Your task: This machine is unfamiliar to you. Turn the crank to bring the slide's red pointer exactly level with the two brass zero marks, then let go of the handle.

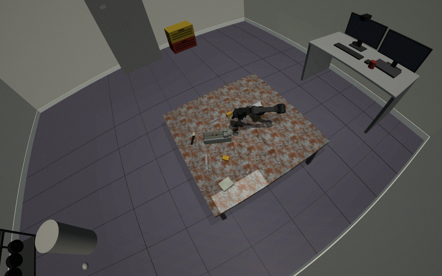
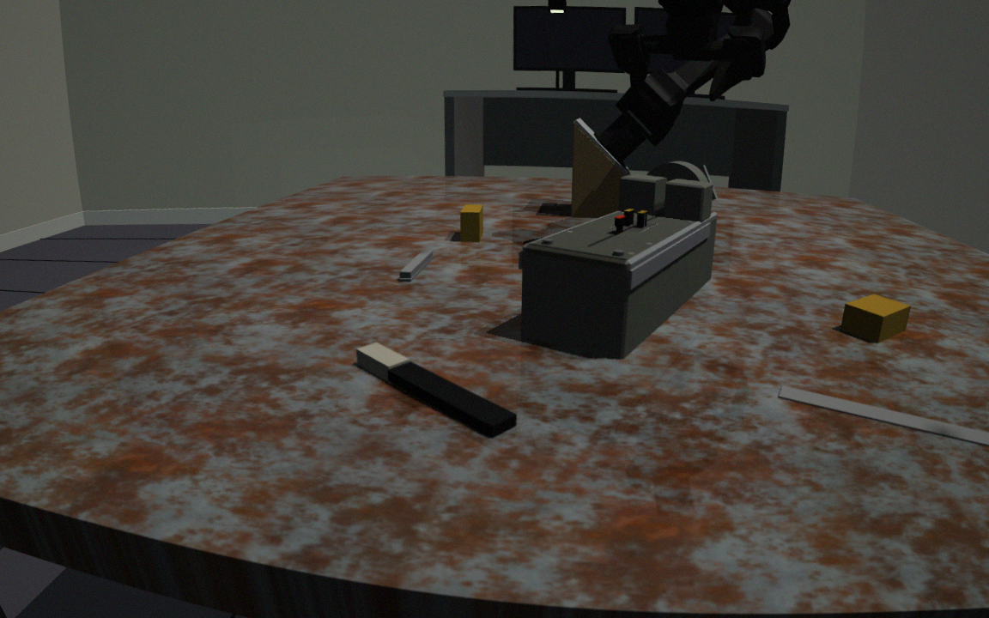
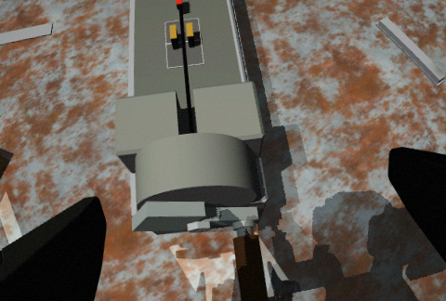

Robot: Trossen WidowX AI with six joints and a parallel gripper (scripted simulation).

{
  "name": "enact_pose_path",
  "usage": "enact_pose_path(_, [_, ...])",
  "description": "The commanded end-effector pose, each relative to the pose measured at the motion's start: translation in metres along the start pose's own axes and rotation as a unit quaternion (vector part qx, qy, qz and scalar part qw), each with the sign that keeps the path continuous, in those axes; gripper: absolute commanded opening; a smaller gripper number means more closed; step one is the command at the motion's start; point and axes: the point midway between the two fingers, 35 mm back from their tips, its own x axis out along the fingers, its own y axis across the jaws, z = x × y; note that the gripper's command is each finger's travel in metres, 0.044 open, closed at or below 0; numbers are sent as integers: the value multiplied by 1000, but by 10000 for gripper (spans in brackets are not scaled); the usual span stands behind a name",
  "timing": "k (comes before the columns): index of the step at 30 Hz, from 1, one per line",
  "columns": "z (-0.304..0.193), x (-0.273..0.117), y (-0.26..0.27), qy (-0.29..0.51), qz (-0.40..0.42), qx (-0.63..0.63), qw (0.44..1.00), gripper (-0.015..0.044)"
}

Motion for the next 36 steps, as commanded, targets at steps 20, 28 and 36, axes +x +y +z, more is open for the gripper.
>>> enact_pose_path(20, [-55,52,-2,-4,-8,12,1000,440])
enact_pose_path(28, [-66,61,-2,-5,-7,13,1000,440])
enact_pose_path(36, [-74,71,-1,-4,-8,13,1000,440])
